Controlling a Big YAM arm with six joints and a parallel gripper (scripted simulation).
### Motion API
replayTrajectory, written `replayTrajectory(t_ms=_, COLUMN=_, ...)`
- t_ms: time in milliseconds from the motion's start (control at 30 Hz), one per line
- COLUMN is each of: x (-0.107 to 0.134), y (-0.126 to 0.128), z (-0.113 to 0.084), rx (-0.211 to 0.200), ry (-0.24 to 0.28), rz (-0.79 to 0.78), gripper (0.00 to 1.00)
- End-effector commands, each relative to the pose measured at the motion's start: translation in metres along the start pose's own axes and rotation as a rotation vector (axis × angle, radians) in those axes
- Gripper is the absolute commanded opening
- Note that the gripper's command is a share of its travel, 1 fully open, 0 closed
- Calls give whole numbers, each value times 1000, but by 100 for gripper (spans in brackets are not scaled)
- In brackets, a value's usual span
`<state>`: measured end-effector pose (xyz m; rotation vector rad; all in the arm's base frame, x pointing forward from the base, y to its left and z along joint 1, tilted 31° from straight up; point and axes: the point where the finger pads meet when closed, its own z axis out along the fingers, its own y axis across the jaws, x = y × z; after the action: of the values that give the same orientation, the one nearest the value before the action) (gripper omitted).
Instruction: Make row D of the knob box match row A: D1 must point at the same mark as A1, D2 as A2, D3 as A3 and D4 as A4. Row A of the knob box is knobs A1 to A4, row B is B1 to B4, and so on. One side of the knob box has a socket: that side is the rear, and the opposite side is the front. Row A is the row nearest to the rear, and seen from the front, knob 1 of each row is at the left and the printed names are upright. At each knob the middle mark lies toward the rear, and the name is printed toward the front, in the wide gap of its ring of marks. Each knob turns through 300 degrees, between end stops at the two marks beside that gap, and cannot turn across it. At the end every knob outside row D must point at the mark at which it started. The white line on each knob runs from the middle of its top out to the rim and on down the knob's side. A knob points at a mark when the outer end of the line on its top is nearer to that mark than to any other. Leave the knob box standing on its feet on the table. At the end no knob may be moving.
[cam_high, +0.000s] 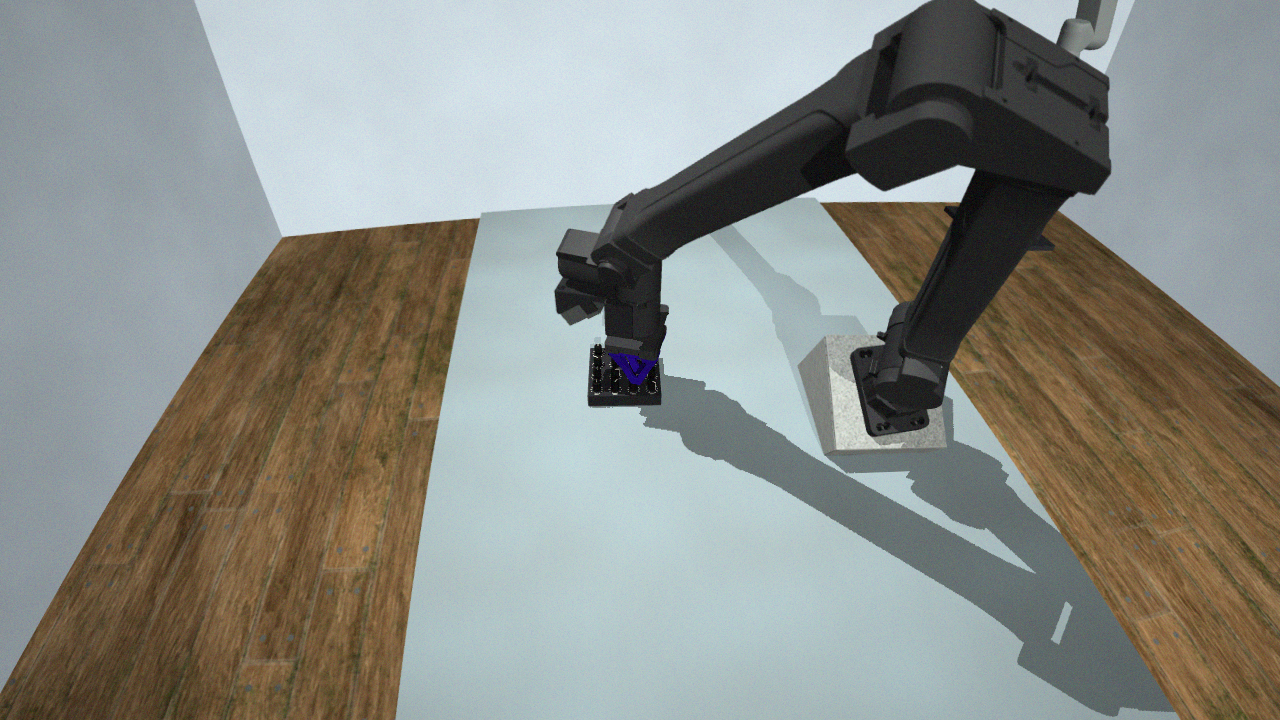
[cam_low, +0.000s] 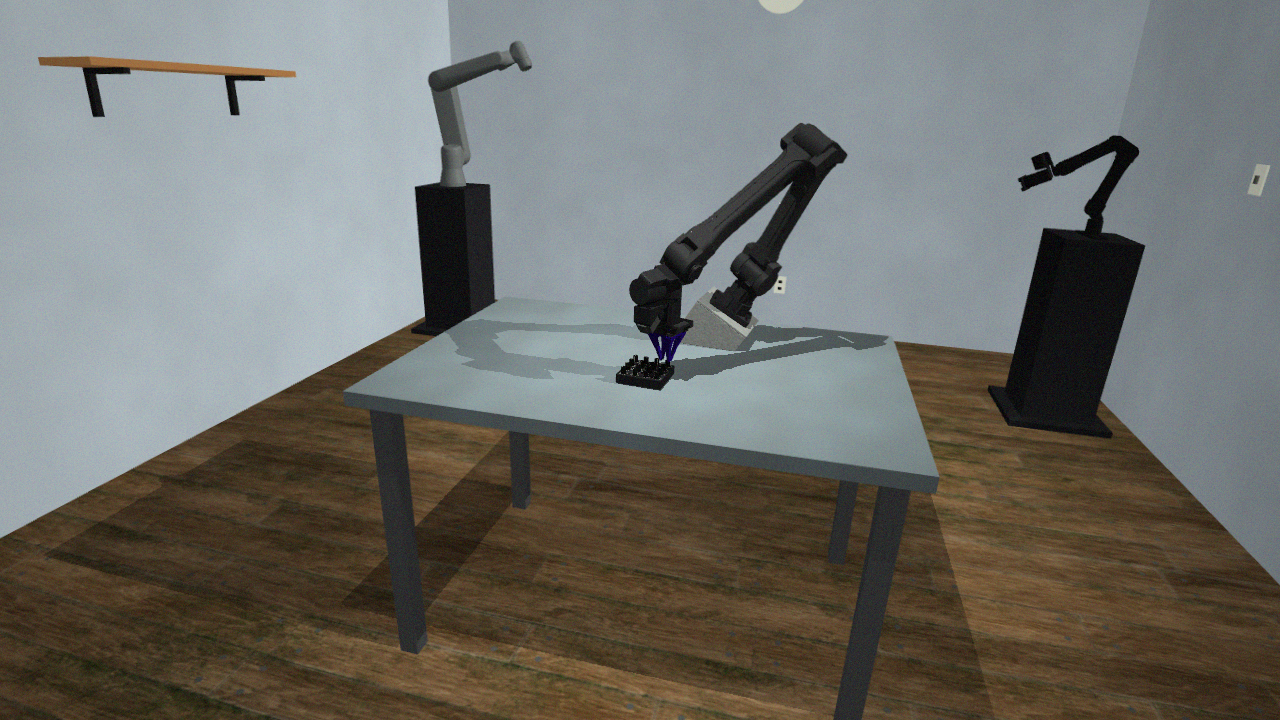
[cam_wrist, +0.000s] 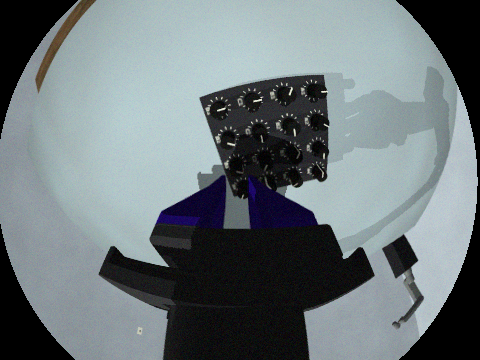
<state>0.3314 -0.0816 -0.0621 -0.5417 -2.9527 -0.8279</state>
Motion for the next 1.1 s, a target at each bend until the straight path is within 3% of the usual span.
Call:
replayTrajectory(t_ms=0, x=-4, y=-2, z=-3, rx=-2, ry=-13, rz=-4, gripper=20)
replayTrajectory(t_ms=667, x=-4, y=-2, z=-3, rx=-2, ry=-14, rz=-4, gripper=20)
replayTrajectory(t_ms=1067, x=-16, y=2, z=-5, rx=0, ry=-20, rz=-11, gripper=20)
